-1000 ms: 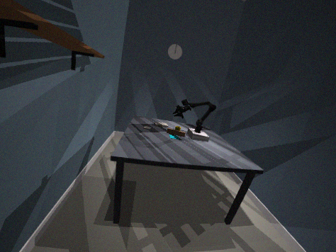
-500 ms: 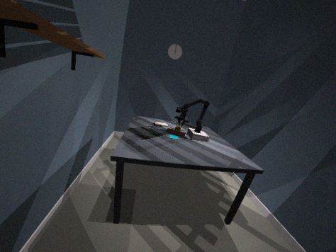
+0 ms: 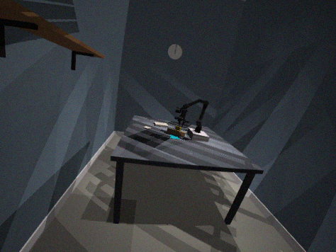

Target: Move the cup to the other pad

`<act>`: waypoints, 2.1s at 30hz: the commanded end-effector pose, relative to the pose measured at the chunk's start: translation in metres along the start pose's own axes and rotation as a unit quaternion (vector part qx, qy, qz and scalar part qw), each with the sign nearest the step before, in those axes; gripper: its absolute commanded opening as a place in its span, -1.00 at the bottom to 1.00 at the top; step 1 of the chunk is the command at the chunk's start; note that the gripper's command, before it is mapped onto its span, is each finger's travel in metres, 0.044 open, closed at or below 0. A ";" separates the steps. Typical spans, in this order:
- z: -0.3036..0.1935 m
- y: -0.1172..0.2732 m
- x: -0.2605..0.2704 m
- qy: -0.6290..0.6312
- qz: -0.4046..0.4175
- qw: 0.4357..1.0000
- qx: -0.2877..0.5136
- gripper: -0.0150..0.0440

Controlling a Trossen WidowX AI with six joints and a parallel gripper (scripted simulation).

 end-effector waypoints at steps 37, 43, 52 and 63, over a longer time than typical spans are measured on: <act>-0.002 -0.057 0.003 0.002 0.006 1.000 0.003 0.07; -0.001 -0.055 0.002 0.000 0.004 1.000 0.001 -0.02; -0.001 -0.055 0.002 0.000 0.004 1.000 0.001 -0.22; -0.001 -0.055 0.002 0.000 0.004 1.000 0.001 -0.47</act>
Point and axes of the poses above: the point midway between the two fingers, 35 mm back from their tips, its own y axis back along the fingers, its own x axis across the jaws, z = x × y, the point moved 4 cm from there along y, back along the fingers, and after that the axes turned 4 degrees about y, right-handed, at the moved point
